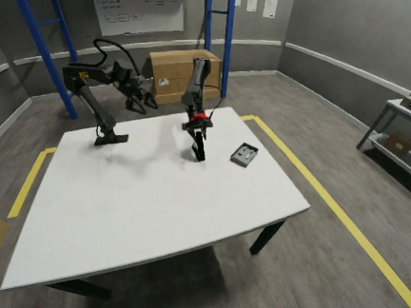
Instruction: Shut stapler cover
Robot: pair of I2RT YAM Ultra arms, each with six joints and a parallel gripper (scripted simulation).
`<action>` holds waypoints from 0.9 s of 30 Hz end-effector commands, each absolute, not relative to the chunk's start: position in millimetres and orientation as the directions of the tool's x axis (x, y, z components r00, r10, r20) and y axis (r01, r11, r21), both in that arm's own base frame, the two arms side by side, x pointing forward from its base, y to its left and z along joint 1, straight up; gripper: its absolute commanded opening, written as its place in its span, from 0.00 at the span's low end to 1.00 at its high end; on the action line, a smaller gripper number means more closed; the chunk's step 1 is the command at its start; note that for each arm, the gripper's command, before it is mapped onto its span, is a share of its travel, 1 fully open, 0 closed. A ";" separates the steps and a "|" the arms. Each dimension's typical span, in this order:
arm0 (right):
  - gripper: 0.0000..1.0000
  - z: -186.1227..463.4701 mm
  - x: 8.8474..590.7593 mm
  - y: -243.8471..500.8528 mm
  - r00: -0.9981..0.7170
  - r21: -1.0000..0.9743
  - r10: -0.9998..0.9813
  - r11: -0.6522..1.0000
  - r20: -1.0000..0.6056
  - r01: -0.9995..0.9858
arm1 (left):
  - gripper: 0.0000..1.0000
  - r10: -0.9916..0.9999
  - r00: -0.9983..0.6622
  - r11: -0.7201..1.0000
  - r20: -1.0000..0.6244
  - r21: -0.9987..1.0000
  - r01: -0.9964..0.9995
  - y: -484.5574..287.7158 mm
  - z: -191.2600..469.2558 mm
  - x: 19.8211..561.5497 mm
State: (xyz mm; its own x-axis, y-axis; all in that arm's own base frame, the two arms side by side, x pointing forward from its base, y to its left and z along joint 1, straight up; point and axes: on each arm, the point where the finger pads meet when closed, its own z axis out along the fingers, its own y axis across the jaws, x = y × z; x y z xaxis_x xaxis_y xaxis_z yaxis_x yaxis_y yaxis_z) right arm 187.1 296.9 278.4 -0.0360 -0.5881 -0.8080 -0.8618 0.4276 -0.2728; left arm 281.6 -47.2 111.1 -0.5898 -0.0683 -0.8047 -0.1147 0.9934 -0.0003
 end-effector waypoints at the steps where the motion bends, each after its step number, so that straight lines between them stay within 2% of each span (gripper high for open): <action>1: 1.00 291.7 185.7 295.1 -0.011 -0.278 -0.559 0.429 -0.829 -0.859 | 0.51 -0.077 -0.567 0.993 -0.820 -0.009 -0.122 -47.3 117.2 285.1; 9: 1.00 291.7 185.7 295.1 -0.011 -0.278 -0.559 0.429 -0.829 -0.859 | 0.51 -0.083 -0.559 0.992 -0.825 -0.015 -0.126 -49.0 130.8 273.2; 10: 1.00 291.7 185.7 295.1 -0.011 -0.278 -0.559 0.429 -0.829 -0.859 | 0.62 -0.083 -0.559 0.992 -0.825 -0.015 -0.126 -49.2 131.8 271.7; 17: 1.00 291.7 185.7 295.1 -0.011 -0.278 -0.559 0.429 -0.829 -0.859 | 0.64 -0.085 -0.560 0.992 -0.824 -0.016 -0.126 -51.9 151.6 243.2; 18: 1.00 291.7 185.7 295.1 -0.011 -0.278 -0.559 0.429 -0.829 -0.859 | 0.53 -0.083 -0.554 0.994 -0.828 -0.028 -0.107 -56.3 153.8 245.1; 19: 1.00 286.2 185.1 293.8 -0.017 -0.277 -0.570 0.426 -0.821 -0.861 | 0.50 -0.088 -0.550 0.994 -0.830 -0.037 -0.103 -57.1 155.6 246.7; 23: 1.00 284.3 177.5 287.4 -0.024 -0.276 -0.591 0.412 -0.806 -0.869 | 0.50 -0.098 -0.538 0.995 -0.837 -0.062 -0.084 -60.8 163.3 250.7; 27: 1.00 292.2 152.5 275.4 -0.002 -0.275 -0.603 0.366 -0.798 -0.889 | 0.50 -0.056 -0.648 0.998 -0.760 -0.016 -0.067 -55.8 158.9 247.7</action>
